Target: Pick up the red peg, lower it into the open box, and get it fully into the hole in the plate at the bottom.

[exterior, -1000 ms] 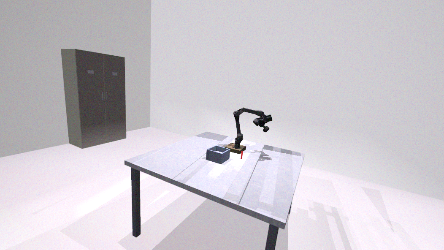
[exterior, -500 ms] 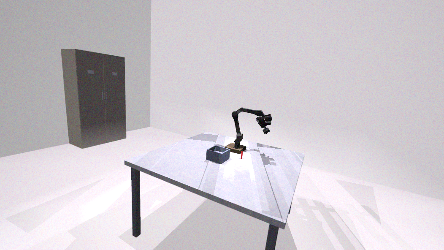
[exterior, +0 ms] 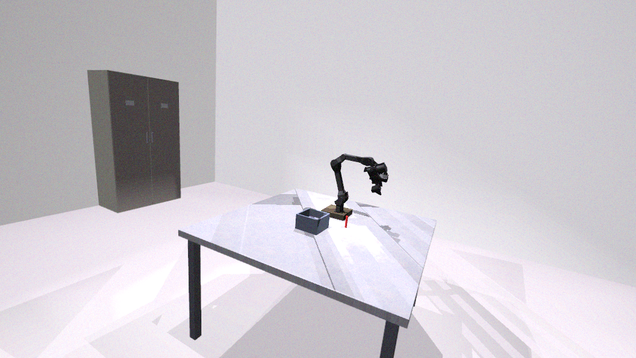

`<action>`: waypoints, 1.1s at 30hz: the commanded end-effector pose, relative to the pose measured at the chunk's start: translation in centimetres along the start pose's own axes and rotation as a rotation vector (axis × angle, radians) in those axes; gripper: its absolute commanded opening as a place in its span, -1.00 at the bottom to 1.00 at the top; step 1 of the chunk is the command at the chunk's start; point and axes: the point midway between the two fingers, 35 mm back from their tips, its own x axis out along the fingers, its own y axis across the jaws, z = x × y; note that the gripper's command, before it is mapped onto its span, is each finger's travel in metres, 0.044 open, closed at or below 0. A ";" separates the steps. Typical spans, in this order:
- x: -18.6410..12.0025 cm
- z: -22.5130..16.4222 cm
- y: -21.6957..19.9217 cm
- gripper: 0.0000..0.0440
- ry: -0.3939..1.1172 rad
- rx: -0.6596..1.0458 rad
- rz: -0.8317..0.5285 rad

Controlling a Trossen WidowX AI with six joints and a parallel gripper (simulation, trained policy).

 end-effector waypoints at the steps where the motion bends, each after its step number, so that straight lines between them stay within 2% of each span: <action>1: -0.7 0.1 -1.3 1.00 -0.022 0.085 -0.044; 17: -4.4 -0.9 -8.9 1.00 -0.144 0.583 -0.267; 33: -6.9 -5.1 -15.0 1.00 -0.231 1.103 -0.451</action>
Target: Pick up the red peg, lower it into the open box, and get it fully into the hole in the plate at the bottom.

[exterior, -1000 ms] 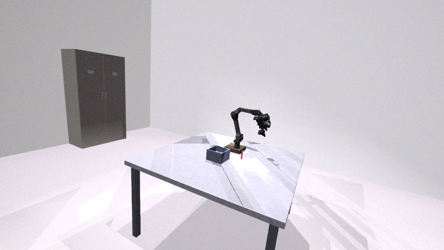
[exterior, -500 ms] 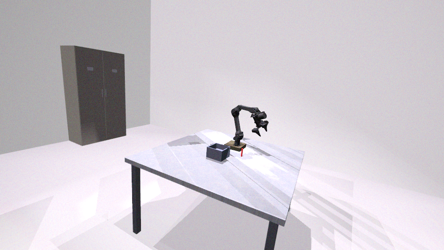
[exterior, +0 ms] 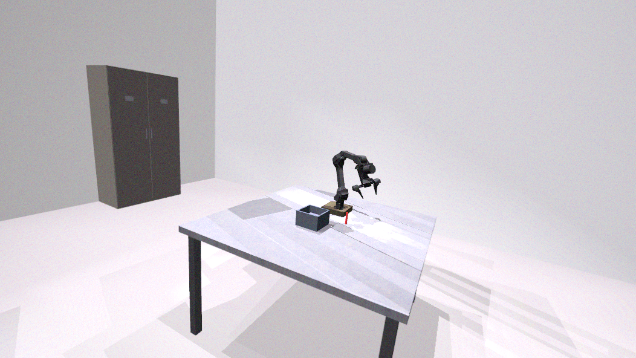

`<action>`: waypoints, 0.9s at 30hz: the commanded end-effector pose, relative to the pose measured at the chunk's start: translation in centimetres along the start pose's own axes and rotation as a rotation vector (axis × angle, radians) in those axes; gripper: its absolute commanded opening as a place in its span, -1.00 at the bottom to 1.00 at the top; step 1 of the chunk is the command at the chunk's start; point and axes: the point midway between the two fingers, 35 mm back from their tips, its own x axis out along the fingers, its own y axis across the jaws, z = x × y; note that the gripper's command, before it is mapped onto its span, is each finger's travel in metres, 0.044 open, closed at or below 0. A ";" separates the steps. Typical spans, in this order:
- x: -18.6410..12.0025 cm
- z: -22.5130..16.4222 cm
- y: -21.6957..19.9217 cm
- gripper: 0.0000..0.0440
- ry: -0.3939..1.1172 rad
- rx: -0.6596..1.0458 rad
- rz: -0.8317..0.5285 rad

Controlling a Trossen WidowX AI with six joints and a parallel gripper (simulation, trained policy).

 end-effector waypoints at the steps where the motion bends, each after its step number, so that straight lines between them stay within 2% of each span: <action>1: 0.4 0.1 -1.5 1.00 0.000 0.095 -0.043; 17: 1.8 0.8 -8.8 1.00 -0.056 0.614 -0.235; 27: 4.2 0.1 -13.3 1.00 -0.092 0.933 -0.351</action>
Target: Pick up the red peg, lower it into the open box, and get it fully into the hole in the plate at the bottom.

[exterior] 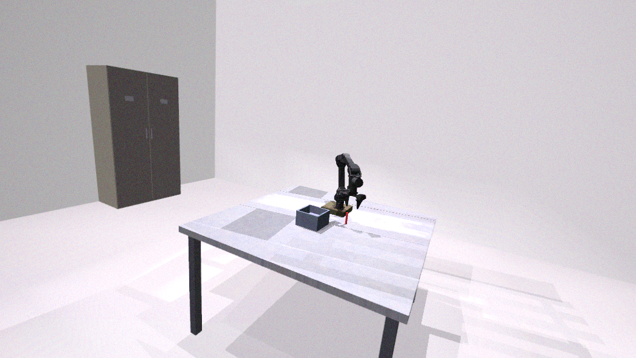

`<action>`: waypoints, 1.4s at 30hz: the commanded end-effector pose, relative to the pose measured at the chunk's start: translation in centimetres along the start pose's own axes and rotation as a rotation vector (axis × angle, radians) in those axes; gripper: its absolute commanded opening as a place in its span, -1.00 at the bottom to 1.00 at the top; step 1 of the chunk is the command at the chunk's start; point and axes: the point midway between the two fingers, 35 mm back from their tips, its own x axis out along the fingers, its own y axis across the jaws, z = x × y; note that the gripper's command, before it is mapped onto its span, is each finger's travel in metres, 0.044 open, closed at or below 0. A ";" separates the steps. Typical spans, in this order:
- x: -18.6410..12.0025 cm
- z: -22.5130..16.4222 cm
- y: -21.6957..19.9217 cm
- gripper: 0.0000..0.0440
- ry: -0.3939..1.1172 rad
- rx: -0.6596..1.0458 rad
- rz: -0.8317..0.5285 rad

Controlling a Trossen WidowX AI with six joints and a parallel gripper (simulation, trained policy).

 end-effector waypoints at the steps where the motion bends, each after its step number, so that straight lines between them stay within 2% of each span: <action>1: 1.5 0.4 -0.9 0.99 -0.007 0.083 -0.039; 17: 8.4 2.0 -2.4 0.97 -0.085 0.390 -0.036; 20: 9.2 2.0 -2.6 0.72 -0.087 0.434 -0.036; 34: 9.5 2.1 -3.0 -0.94 -0.017 0.520 -0.044; 42: 7.4 3.9 -3.2 -1.00 -0.118 0.461 -0.028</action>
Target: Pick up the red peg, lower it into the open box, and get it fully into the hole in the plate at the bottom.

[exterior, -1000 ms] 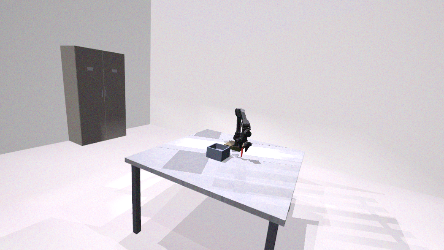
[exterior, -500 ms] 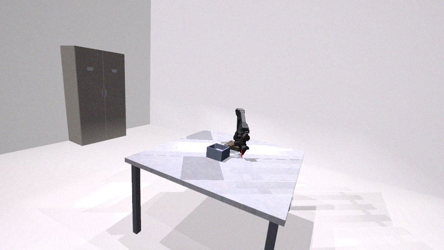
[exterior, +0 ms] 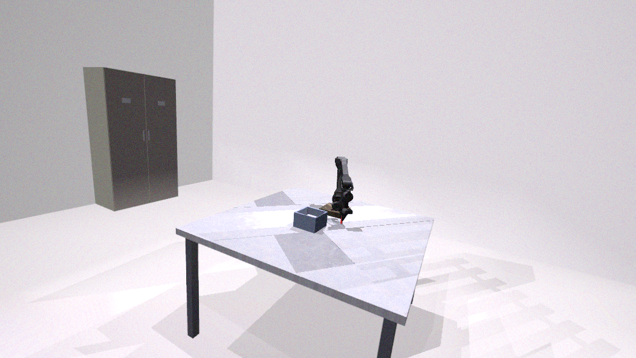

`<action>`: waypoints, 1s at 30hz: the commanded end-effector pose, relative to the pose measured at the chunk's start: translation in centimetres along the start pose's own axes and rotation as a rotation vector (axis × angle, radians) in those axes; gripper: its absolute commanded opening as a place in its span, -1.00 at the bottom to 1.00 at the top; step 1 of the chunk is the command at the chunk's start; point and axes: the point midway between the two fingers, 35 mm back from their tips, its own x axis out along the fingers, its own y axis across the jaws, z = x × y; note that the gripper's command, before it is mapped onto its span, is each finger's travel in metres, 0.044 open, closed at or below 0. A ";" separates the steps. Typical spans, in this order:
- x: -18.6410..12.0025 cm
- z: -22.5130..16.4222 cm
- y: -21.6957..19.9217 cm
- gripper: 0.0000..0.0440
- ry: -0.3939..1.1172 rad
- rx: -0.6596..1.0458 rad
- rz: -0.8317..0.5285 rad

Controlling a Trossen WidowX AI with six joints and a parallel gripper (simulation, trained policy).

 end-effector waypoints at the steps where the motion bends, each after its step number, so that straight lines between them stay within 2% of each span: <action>1: -0.9 0.7 0.3 -1.00 -0.033 -0.022 0.016; 21: -7.5 7.2 2.5 -1.00 -0.220 -0.074 0.078; 30: -8.7 11.0 2.5 -1.00 -0.263 -0.026 0.075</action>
